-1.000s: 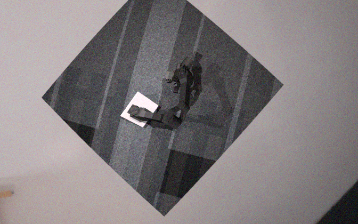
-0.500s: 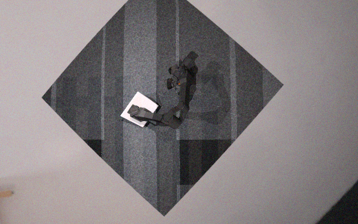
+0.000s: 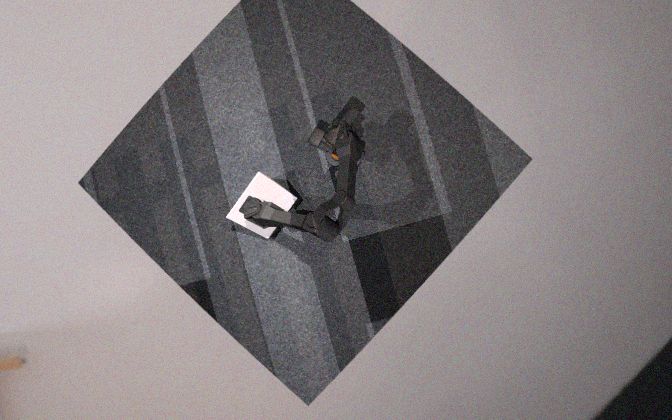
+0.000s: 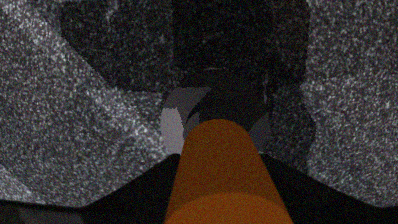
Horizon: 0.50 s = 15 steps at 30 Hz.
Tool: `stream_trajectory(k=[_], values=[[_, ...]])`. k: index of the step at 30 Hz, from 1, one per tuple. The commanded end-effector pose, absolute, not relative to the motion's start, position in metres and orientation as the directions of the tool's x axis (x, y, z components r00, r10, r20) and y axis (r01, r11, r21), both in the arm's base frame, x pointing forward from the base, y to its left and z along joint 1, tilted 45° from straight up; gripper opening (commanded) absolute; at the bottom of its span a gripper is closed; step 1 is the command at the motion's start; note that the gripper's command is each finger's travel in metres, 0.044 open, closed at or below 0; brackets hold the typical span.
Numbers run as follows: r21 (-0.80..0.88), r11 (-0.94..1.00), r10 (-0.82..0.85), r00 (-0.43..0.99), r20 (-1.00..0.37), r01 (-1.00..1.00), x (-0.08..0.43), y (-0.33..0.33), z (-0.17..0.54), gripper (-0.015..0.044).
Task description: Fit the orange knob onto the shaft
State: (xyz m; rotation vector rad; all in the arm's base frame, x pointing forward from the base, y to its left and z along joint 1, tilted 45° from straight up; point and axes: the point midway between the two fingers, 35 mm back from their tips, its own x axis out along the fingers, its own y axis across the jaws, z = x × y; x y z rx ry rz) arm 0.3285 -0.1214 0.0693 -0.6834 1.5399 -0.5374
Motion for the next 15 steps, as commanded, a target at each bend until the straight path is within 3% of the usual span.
stream_trajectory(k=[1,5,15], values=[[-0.677,0.68,-0.702,-0.017,-0.712,0.281,0.3292,-0.1216,0.0694,0.0],[-0.637,0.636,-0.702,-0.017,-0.712,0.436,0.3296,-0.1212,0.0682,0.0],[-0.635,0.633,-0.702,-0.017,-0.712,0.443,0.329,-0.1211,0.0694,0.0]])
